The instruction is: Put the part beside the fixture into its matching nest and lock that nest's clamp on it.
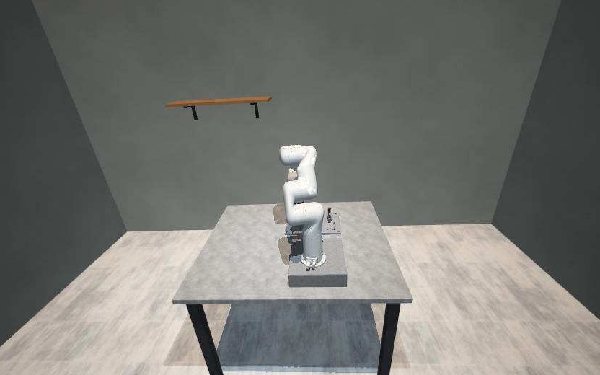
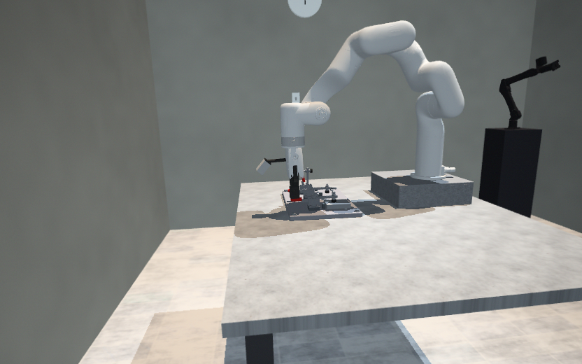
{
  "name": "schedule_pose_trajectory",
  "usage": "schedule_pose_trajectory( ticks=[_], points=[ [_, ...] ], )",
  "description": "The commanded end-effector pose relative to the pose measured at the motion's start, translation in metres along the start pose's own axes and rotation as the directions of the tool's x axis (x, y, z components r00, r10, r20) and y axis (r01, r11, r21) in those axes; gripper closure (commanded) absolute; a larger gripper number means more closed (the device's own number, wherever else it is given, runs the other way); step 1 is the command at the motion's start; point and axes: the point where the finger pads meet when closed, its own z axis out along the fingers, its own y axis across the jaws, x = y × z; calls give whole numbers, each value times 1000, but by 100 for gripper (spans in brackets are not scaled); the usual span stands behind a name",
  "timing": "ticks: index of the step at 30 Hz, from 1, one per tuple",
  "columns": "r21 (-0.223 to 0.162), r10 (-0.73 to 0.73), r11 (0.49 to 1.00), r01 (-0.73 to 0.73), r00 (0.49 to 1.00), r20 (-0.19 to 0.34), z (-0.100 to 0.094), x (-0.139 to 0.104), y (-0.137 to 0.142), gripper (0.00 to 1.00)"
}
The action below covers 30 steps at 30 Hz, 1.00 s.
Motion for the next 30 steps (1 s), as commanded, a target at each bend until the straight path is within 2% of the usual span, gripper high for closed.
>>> schedule_pose_trajectory(
  ticks=[1, 12, 25, 30],
  points=[
    [1, 0, 1000, 0, 1000, -4, -2, 1, 0, 100],
    [1, 0, 1000, 0, 1000, -4, -16, 1, 0, 100],
    [1, 0, 1000, 0, 1000, -4, -57, 1, 0, 100],
    [1, 0, 1000, 0, 1000, -4, -64, 1, 0, 100]
  ],
)
